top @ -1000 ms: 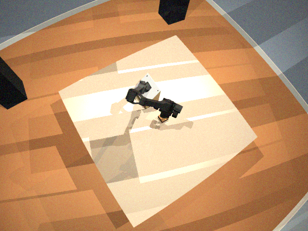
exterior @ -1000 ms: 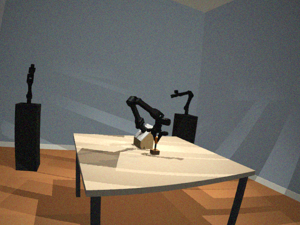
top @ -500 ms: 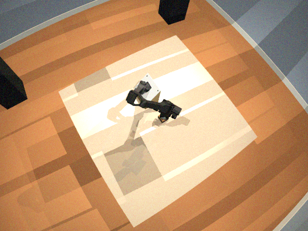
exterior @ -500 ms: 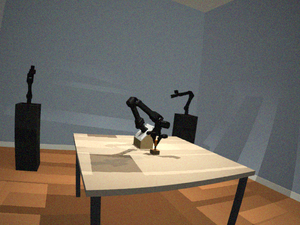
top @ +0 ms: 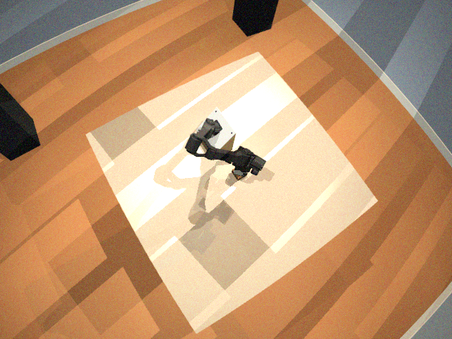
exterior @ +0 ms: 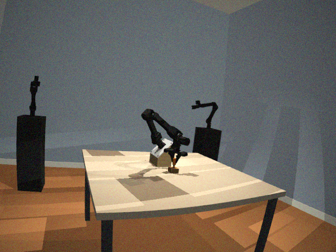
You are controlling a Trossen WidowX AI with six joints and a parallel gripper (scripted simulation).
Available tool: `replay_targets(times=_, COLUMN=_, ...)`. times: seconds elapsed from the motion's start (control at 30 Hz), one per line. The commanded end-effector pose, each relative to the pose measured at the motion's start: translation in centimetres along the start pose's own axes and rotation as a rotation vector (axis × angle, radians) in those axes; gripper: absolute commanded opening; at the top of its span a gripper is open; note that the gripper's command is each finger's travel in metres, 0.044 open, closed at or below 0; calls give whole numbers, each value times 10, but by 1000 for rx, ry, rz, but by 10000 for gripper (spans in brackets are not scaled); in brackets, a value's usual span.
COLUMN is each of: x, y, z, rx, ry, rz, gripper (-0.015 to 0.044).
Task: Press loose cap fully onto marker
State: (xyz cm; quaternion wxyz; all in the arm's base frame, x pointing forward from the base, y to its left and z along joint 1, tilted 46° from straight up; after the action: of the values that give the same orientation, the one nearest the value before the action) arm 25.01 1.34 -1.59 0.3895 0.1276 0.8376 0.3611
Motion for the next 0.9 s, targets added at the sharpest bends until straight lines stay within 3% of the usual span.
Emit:
replay_targets(times=0.0, x=0, y=0, z=0, rx=0, ry=0, rz=0, gripper=105)
replay_targets(times=0.43, x=0, y=0, z=0, rx=0, ry=0, rz=0, gripper=440)
replay_targets(times=0.53, x=0, y=12, z=2, rx=-2, ry=0, rz=2, gripper=440)
replay_targets(times=0.67, x=1, y=72, z=1, rx=-2, ry=0, rz=3, gripper=440)
replay_targets(times=0.83, x=1, y=75, z=1, rx=-2, ry=0, rz=3, gripper=440)
replay_targets(times=0.87, x=1, y=75, z=1, rx=-2, ry=15, rz=3, gripper=414)
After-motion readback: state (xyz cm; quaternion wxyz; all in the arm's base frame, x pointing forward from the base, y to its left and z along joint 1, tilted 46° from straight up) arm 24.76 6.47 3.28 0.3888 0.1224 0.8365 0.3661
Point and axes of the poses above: the point midway between the two fingers, 35 mm back from their tips, its own y axis back along the fingers, its own z axis across the jaws, x = y × z, the point moved 3 cm from there along y, back along the fingers, and after that the axes turned 7 degrees about y, right-handed, at the moved point
